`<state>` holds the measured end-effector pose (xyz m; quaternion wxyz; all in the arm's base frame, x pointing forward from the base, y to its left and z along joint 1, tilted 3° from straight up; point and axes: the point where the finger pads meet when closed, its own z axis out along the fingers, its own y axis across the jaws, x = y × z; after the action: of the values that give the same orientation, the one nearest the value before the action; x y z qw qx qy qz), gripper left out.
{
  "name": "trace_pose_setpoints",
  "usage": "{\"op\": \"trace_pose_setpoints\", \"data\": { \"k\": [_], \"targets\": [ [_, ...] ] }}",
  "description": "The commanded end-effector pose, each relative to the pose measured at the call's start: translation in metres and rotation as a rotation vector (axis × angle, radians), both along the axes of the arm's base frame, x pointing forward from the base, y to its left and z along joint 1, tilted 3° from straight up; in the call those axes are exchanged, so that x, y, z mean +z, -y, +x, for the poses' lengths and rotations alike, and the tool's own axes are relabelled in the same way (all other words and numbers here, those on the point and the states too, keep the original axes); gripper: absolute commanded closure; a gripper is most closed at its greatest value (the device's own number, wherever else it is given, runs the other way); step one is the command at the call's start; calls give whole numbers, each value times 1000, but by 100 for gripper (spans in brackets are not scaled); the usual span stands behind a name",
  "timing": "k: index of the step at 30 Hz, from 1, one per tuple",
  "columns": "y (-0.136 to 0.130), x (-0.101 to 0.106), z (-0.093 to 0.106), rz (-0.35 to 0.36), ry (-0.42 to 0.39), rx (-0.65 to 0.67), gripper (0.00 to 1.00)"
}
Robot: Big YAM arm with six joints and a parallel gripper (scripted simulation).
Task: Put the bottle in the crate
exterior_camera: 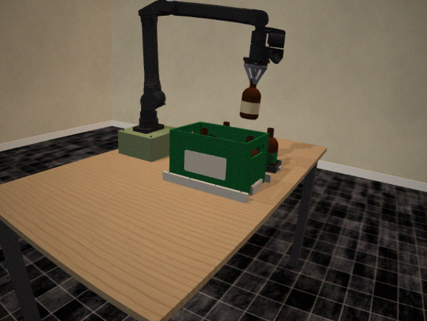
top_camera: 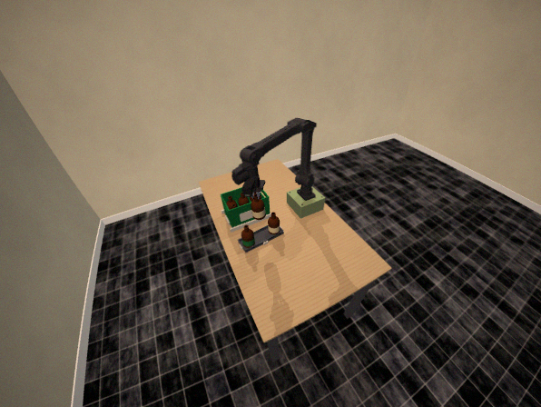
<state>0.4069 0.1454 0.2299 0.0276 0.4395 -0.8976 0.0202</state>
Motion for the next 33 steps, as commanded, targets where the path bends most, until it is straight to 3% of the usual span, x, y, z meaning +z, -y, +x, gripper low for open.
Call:
{"op": "trace_pose_setpoints", "data": {
  "k": [1, 33],
  "targets": [
    [-12, 55, 19, 46, 117, -4, 100],
    [-1, 55, 22, 44, 117, -4, 100]
  ]
}}
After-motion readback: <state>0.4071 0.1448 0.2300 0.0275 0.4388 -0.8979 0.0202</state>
